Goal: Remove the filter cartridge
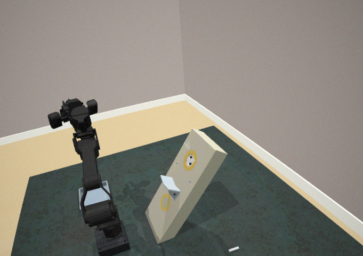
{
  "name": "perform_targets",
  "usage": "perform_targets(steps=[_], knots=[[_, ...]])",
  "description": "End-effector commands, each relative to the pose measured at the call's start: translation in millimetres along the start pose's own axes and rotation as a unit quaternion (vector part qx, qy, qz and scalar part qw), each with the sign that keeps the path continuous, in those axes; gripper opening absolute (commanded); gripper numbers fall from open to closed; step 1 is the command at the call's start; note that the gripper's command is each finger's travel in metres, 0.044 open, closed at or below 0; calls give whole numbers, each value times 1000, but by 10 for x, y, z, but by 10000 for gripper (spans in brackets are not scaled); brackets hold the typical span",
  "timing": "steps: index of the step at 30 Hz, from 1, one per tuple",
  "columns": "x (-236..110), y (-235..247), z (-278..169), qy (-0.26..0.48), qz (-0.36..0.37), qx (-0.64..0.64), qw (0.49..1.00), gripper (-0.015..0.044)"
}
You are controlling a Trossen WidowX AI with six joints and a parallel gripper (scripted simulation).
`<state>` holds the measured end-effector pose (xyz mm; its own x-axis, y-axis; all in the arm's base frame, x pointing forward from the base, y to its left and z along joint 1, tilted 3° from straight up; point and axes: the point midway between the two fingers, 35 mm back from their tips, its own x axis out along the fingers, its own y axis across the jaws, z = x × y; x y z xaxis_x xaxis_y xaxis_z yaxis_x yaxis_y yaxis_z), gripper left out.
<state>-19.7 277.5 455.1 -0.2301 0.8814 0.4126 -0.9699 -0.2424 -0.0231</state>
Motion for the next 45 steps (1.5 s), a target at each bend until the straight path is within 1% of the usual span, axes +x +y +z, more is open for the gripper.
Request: perform_targets(steps=[1, 4, 6, 9, 13, 16, 20, 24, 27, 29, 31, 45], knots=[[-90, -472, -41, 28, -92, 14, 995, 95], [-227, -838, -92, 50, -167, 33, 984, 95], [-379, -1123, -132, 66, -230, 53, 970, 95], [-692, -1534, -169, 82, -330, 86, 937, 95], [-1226, -1974, -174, 84, -461, 131, 874, 95], [-1673, -2196, -131, 69, -551, 160, 816, 95], [-2300, -2345, -43, 34, -658, 194, 727, 95], [-2935, -2334, 12, -9, -751, 226, 621, 95], [-3393, -2219, 46, -49, -809, 247, 532, 95], [-3677, -2095, 67, -78, -841, 259, 469, 95], [-3840, -2001, 78, -97, -858, 265, 429, 95], [-3865, -1998, 76, -100, -860, 266, 424, 95]])
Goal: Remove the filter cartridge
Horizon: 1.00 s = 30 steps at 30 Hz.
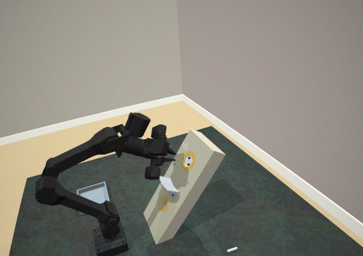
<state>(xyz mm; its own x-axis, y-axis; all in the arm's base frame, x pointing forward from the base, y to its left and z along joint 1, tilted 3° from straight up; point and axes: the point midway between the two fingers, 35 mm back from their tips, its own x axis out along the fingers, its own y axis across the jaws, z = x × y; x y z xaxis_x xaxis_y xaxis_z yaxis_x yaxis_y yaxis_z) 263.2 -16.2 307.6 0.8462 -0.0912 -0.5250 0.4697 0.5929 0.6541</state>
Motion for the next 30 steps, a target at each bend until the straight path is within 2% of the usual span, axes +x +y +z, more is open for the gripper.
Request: perform_targets(steps=[1, 30], knots=[[18, -9, 12, -2, -3, 4, 1000, 95], [480, -5, 18, -3, -2, 4, 1000, 95]])
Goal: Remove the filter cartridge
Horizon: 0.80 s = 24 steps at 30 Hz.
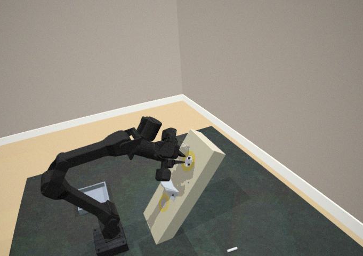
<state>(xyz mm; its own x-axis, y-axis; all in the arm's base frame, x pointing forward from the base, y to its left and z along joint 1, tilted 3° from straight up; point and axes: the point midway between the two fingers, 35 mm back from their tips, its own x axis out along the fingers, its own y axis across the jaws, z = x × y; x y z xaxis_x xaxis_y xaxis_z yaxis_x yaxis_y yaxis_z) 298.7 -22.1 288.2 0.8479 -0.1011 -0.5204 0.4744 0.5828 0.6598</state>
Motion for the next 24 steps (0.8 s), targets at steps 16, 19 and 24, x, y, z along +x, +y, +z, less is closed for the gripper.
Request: perform_targets(steps=[16, 19, 24], knots=[[142, -15, -20, 2, -1, -2, 1000, 95], [142, -13, -18, 2, -1, -2, 1000, 95], [142, -10, -16, 2, -1, -2, 1000, 95]])
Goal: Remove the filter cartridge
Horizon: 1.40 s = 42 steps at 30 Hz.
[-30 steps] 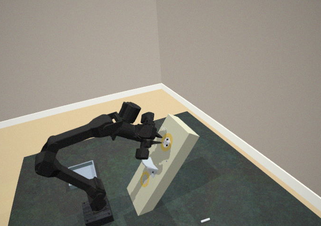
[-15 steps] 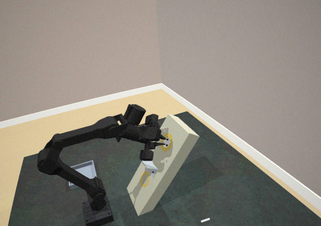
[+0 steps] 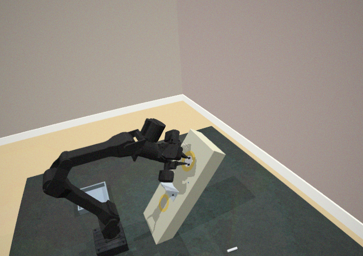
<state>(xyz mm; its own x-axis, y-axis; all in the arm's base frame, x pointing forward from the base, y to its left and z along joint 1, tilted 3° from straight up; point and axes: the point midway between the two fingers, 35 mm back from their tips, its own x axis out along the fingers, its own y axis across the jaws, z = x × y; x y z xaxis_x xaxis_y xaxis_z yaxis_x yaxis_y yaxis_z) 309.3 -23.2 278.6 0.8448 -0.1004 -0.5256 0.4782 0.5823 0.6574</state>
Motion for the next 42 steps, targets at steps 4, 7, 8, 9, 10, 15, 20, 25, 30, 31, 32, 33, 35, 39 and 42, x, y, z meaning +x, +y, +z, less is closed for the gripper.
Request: perform_targets(steps=[4, 7, 8, 9, 10, 15, 20, 25, 30, 31, 32, 33, 35, 39, 42], knots=[[1, 12, 5, 0, 1, -2, 1000, 95], [1, 12, 5, 0, 1, -2, 1000, 95], [3, 12, 5, 0, 1, -2, 1000, 95], [10, 12, 5, 0, 1, -2, 1000, 95], [20, 12, 5, 0, 1, -2, 1000, 95], [30, 11, 5, 0, 2, -2, 1000, 95], [30, 9, 3, 0, 2, -2, 1000, 95], [30, 8, 1, 0, 2, -2, 1000, 95], [64, 8, 1, 0, 2, -2, 1000, 95], [66, 8, 1, 0, 2, -2, 1000, 95], [66, 8, 1, 0, 2, -2, 1000, 95], [66, 8, 1, 0, 2, -2, 1000, 95], [69, 8, 1, 0, 2, -2, 1000, 95], [119, 8, 1, 0, 2, -2, 1000, 95], [130, 8, 1, 0, 2, -2, 1000, 95]])
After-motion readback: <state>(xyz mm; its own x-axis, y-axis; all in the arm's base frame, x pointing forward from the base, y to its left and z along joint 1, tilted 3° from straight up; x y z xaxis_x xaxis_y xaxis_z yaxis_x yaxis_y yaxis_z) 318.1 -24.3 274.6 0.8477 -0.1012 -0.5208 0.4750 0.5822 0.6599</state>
